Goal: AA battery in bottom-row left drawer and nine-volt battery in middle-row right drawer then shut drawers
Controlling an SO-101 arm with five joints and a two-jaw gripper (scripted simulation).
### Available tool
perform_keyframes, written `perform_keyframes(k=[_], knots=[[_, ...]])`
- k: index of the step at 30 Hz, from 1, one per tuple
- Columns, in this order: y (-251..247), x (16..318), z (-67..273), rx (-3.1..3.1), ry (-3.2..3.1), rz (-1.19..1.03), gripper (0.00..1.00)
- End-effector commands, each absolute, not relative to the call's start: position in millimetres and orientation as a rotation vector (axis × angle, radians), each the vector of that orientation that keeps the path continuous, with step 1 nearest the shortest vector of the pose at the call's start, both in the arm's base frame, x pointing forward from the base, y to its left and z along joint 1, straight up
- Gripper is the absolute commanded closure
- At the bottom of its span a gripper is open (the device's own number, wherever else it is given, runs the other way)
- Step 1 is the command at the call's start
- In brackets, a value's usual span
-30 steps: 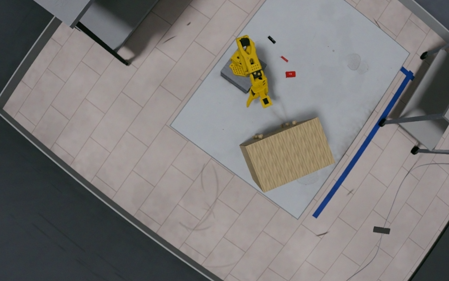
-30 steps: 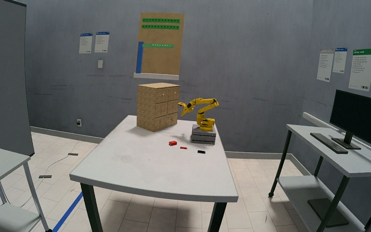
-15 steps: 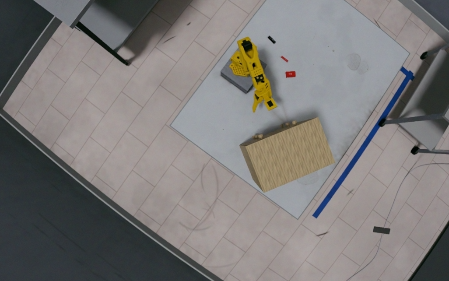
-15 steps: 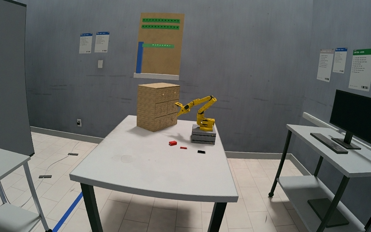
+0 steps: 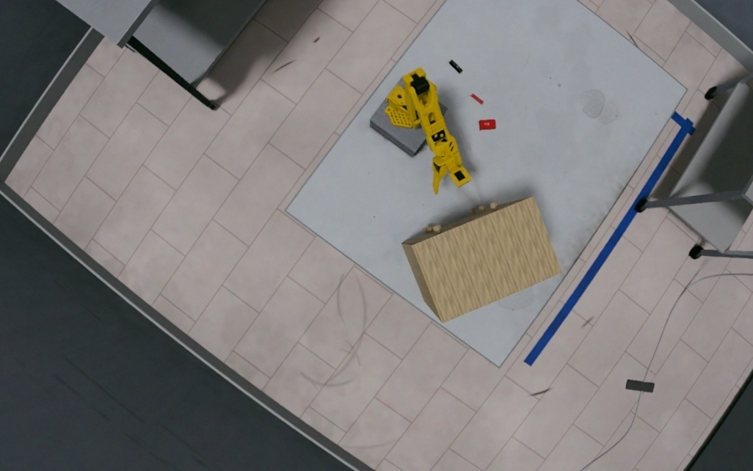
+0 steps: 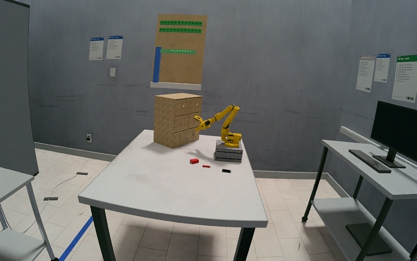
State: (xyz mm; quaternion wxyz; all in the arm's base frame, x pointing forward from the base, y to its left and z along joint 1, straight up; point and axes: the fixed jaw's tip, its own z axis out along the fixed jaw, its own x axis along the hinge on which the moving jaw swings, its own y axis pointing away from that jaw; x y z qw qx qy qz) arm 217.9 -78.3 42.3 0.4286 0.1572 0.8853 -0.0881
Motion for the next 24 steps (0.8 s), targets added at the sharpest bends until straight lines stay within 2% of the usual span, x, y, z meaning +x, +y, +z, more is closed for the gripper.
perform_keyframes(k=[1,24], knots=[[-73.6,222.4,35.4,0.377,2.183,-0.201,0.62],[-54.7,241.1,31.7,0.262,2.011,-0.158,0.67]])
